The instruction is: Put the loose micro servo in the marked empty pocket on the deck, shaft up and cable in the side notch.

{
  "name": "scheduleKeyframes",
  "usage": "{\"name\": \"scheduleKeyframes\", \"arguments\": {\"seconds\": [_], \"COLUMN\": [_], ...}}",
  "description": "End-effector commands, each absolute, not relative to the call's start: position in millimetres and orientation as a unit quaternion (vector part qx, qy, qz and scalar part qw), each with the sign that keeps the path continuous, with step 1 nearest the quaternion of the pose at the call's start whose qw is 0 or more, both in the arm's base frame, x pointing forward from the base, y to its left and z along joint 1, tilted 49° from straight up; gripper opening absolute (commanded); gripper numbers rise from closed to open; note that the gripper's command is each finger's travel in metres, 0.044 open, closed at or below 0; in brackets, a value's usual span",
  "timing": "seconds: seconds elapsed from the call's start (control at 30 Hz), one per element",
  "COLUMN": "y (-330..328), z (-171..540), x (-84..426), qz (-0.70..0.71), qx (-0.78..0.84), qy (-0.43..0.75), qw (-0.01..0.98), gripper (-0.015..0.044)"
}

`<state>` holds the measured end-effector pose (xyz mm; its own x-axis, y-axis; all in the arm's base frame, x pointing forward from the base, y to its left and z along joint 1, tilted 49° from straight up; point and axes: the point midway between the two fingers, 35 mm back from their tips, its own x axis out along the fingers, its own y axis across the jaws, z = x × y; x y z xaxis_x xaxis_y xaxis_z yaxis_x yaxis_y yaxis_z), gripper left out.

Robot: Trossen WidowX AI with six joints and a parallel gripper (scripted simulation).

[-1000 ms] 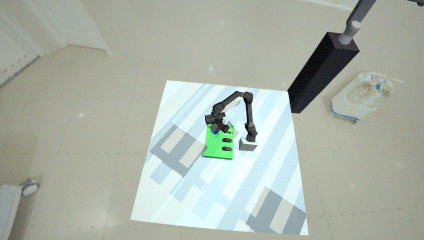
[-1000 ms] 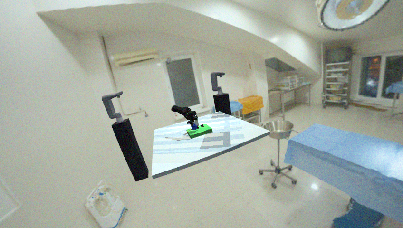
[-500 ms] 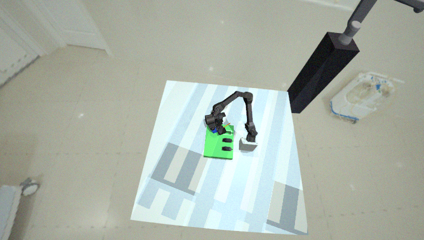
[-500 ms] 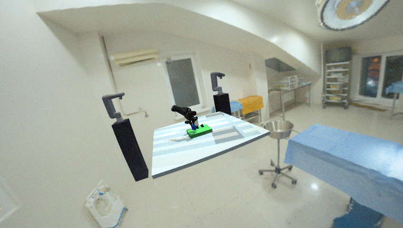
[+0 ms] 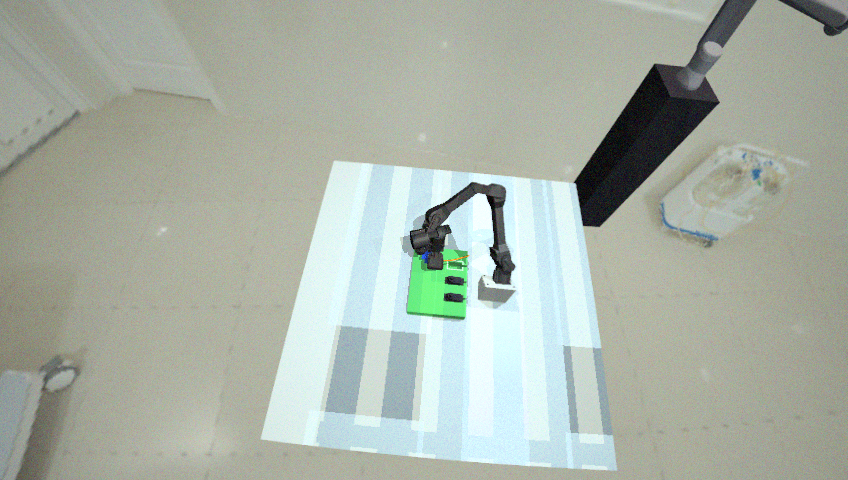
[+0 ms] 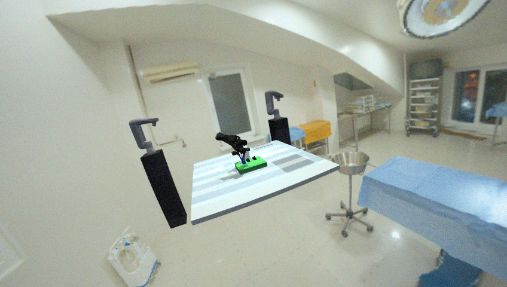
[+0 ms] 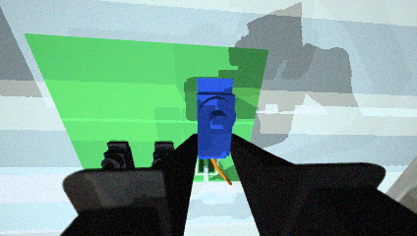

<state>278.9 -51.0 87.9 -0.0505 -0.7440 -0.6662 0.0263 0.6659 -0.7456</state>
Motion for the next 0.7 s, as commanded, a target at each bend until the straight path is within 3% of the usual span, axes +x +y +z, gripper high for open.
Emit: {"name": "scheduleKeyframes", "arguments": {"seconds": [0.0,0.67], "y": [-50.9,-44.8], "z": [88.9,88.0], "x": [278.6,195.2], "qz": [-0.313,-0.312], "qx": [-0.267,-0.268], "qy": [0.652,0.654], "qw": [0.636,0.635], "gripper": [0.0000,0.0000]}}
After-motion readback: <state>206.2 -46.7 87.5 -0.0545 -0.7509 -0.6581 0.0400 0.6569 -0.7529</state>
